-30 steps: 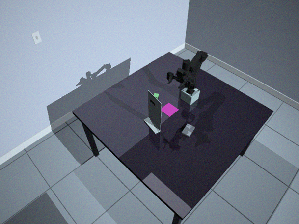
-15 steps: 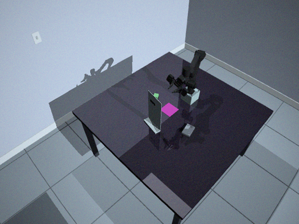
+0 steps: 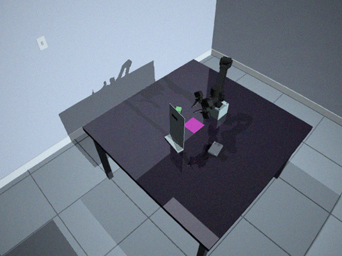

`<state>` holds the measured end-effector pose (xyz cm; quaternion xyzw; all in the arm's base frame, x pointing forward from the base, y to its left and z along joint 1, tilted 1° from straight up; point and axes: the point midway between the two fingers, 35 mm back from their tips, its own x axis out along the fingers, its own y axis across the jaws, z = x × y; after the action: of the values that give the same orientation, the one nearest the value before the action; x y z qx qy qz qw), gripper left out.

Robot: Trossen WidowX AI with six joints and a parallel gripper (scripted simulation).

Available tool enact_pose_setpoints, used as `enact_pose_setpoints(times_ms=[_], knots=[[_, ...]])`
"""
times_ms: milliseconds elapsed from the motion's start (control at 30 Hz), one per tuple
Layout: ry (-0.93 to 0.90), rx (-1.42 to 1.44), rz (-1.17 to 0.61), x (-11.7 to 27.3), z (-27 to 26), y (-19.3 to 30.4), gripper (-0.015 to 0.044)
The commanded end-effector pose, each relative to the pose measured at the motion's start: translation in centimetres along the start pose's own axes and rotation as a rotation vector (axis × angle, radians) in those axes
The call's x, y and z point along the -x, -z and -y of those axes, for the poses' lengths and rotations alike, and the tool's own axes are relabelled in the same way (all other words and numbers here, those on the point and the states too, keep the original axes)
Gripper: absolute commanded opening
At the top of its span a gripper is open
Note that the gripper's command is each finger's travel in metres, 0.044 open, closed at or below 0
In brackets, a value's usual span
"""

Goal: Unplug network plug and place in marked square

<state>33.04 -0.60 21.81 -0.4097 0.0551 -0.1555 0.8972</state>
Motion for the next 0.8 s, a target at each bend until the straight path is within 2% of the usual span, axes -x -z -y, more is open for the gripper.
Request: enact_pose_setpoints(times_ms=[0,500,767], knots=[[0.024,0.176,-0.071,0.9,-1.5,2.2,0.0156],[0.071,0.699,-0.286,5.0,-3.3,7.7,0.0156],[0.071,0.722,-0.296,5.2,-3.3,8.0,0.0156]])
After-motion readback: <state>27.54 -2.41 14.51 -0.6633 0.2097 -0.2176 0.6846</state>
